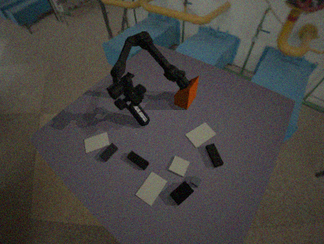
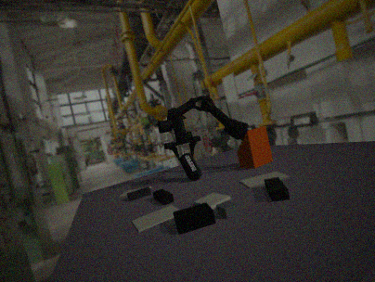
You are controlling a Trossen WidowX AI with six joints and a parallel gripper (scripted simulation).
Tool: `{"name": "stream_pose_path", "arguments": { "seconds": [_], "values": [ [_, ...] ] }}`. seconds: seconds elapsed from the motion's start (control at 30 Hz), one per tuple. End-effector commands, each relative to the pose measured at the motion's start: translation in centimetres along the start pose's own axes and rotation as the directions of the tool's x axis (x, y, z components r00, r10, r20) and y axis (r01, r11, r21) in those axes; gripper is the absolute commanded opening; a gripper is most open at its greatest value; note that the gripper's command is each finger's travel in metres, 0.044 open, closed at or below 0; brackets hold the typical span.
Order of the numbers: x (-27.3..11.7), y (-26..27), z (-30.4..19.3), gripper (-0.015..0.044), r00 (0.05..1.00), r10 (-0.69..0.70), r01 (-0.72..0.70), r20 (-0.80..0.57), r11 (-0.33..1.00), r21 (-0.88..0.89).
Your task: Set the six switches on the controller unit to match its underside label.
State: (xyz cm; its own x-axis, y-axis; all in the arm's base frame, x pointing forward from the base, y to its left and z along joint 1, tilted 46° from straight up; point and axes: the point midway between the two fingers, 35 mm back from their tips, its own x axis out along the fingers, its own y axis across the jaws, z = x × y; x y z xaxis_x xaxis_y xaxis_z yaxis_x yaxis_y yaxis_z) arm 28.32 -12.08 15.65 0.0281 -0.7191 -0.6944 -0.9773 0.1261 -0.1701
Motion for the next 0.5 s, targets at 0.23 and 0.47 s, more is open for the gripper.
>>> {"name": "stream_pose_path", "arguments": {
  "seconds": [0.23, 0.47],
  "values": [
    [-0.67, -0.03, 0.96, 0.0336, 1.0, -0.005, 0.005, 0.007, 1.0, 0.001],
    [-0.97, -0.03, 1.45, 0.0336, 1.0, -0.005, 0.005, 0.007, 1.0, 0.001]
  ]
}}
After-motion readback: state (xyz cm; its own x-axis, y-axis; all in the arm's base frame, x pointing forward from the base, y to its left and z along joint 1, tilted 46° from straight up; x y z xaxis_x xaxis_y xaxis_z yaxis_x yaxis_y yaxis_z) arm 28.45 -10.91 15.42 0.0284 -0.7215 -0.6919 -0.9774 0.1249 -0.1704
